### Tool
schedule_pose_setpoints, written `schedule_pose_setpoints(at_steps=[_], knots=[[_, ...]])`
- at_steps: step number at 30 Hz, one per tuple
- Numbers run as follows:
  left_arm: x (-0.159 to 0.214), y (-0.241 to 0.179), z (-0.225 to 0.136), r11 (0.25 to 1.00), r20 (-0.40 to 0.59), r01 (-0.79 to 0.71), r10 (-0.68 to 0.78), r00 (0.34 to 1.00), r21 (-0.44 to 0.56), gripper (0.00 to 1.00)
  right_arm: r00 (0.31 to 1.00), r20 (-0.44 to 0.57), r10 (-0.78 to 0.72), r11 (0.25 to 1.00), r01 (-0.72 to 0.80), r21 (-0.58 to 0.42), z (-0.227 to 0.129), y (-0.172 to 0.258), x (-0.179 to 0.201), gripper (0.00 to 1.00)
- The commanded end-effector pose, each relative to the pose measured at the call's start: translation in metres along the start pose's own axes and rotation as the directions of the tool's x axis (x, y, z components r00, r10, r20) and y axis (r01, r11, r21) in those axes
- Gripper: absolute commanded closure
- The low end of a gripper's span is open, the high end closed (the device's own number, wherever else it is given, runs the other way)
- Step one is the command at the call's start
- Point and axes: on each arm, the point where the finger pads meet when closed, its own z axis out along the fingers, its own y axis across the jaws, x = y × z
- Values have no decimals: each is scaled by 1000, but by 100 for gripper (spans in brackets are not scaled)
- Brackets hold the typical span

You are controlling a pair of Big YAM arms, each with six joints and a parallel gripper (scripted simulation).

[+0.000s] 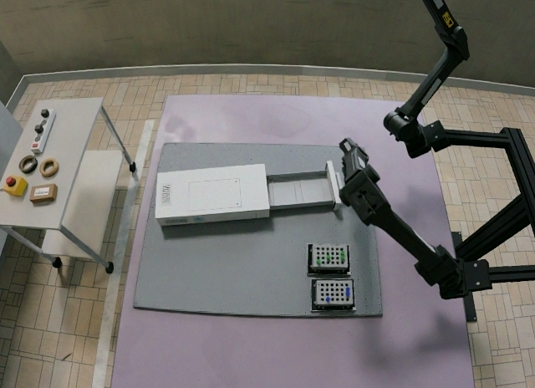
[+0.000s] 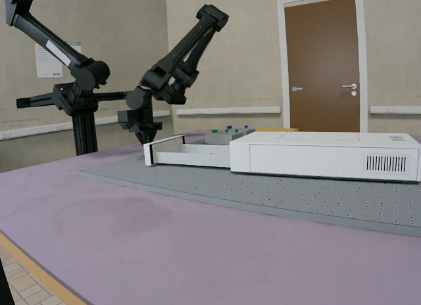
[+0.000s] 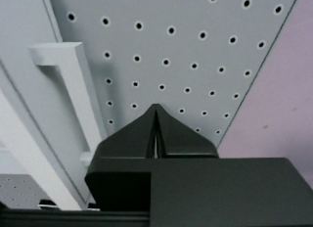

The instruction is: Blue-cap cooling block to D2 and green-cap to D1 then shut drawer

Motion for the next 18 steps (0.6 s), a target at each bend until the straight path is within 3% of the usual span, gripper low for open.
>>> schedule_pose_setpoints(at_steps=[1, 5, 10, 18], knots=[[-10, 12, 8, 1000, 16, 17, -17, 1000, -8, 100, 1000, 18, -1, 1000, 1, -1, 1, -1, -12, 100], [-12, 13, 0, 1000, 60, 12, -11, 998, -18, 100, 1000, 18, -1, 1000, 1, -1, 1, -1, -12, 100], [-16, 8, -18, 1000, 46, 17, -16, 999, -13, 100, 1000, 18, -1, 1000, 1, -1, 1, -1, -12, 100], [-14, 1, -11, 1000, 31, 3, -3, 1000, -6, 100, 1000, 18, -1, 1000, 1, -1, 1, -1, -12, 100]])
